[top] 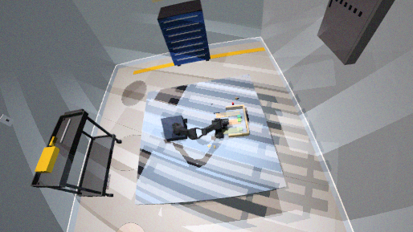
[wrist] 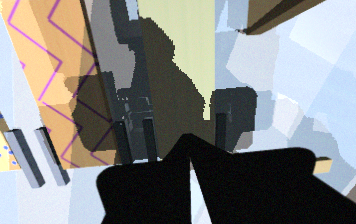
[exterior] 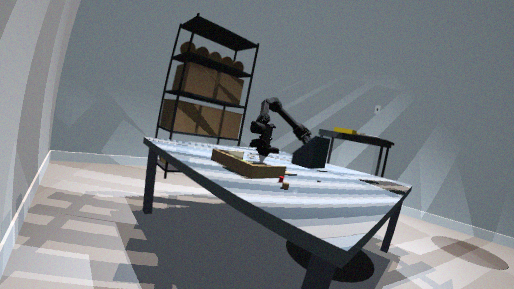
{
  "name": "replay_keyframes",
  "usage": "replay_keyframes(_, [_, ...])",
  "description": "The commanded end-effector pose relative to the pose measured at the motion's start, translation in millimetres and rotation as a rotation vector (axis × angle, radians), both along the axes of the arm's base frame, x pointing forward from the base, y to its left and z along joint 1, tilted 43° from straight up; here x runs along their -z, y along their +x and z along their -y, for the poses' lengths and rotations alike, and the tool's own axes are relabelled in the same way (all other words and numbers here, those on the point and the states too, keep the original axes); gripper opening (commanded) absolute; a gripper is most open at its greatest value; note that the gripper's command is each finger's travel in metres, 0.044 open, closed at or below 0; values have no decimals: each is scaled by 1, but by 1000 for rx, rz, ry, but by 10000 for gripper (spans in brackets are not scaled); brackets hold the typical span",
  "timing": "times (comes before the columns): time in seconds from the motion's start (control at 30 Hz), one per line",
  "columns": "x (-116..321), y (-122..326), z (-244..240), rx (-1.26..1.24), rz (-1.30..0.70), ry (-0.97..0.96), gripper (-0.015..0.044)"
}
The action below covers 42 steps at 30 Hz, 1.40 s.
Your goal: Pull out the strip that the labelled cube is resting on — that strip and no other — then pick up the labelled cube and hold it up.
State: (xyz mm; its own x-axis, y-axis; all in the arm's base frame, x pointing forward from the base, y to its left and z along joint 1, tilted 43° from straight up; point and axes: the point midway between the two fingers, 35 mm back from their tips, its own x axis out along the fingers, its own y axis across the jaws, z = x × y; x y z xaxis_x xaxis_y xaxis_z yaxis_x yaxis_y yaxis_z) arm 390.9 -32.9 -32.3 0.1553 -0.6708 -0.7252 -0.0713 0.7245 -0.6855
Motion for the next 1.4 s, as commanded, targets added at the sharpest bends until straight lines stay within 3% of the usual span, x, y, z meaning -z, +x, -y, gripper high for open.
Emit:
replay_keyframes(0.0, [1,0,1,-3,-3,1,0])
replay_keyframes(0.67, [3,0,2,-3,-3,1,0])
replay_keyframes(1.37, [6,-31,7,-3,-5,1,0])
